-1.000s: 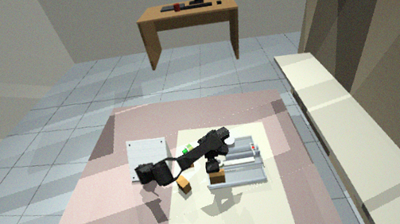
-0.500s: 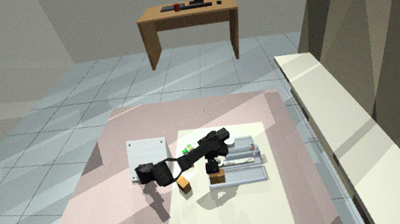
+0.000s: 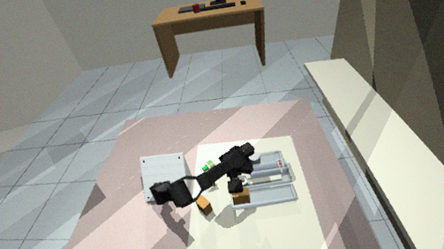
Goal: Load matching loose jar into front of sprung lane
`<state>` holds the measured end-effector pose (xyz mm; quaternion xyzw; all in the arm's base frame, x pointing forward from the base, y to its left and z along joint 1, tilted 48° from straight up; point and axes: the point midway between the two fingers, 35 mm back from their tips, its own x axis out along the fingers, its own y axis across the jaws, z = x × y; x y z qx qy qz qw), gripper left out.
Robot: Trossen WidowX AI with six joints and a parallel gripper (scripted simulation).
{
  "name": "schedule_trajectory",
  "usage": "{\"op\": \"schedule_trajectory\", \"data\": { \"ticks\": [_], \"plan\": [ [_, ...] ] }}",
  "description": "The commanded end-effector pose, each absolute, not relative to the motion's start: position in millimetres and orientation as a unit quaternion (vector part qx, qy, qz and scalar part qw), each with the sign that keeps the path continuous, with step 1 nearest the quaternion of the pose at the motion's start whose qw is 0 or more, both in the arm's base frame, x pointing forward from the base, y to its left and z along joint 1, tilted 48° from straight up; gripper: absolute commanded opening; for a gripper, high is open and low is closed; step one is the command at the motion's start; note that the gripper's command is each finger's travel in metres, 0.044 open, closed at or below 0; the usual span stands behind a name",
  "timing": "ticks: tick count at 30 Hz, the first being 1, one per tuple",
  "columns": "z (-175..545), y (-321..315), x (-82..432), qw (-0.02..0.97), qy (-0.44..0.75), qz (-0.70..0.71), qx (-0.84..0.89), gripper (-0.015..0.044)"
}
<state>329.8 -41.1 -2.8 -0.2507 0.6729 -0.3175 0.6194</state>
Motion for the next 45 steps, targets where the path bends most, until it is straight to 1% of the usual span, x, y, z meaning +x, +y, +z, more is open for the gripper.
{"op": "schedule_trajectory", "data": {
  "ticks": [1, 35, 45],
  "plan": [
    [-2.2, -41.9, 331.2, 0.622, 0.668, -0.32, -0.253, 0.0],
    [-2.8, -40.5, 324.8, 0.622, 0.668, -0.32, -0.253, 0.0],
    [-2.9, -40.5, 325.3, 0.622, 0.668, -0.32, -0.253, 0.0262]
  ]
}}
